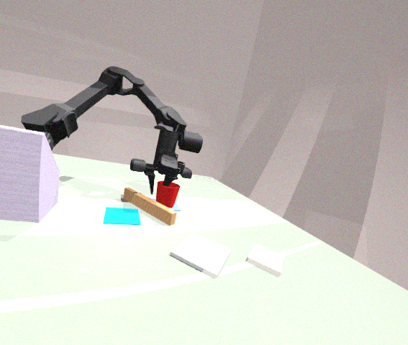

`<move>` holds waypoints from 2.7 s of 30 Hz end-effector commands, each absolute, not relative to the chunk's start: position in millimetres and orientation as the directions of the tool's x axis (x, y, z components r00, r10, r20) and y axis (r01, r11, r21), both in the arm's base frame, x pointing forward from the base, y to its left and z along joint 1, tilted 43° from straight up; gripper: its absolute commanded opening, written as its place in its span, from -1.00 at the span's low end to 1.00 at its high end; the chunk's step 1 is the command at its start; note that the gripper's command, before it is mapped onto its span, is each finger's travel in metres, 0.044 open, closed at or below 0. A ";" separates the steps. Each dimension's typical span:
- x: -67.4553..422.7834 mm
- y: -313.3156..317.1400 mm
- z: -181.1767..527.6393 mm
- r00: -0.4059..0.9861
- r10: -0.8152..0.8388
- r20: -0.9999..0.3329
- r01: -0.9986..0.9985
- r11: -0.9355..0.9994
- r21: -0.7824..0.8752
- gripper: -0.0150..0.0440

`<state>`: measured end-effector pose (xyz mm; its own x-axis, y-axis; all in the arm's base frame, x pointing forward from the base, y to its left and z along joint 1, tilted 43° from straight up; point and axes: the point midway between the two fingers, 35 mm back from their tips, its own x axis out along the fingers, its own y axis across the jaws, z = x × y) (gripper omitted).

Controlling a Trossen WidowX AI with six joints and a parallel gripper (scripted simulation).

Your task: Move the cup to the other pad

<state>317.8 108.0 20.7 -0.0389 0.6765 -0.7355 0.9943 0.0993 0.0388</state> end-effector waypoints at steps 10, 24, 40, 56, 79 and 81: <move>317.8 108.0 20.7 -0.039 0.676 -0.735 0.994 0.099 0.039 -0.35; 319.5 98.8 29.9 -0.038 0.676 -0.736 0.994 0.098 0.038 -0.49; 319.1 64.8 64.7 -0.037 0.677 -0.735 0.995 0.093 0.036 -0.49; 318.8 66.6 62.9 -0.038 0.679 -0.733 0.995 0.090 0.032 -0.49; 288.5 46.3 46.9 -0.038 0.676 -0.736 0.995 0.093 0.034 -0.49; 285.0 43.9 45.1 -0.038 0.676 -0.736 0.995 0.093 0.034 -0.49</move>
<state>289.6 48.2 47.1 -0.0419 0.6784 -0.7335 0.9954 0.0921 0.0283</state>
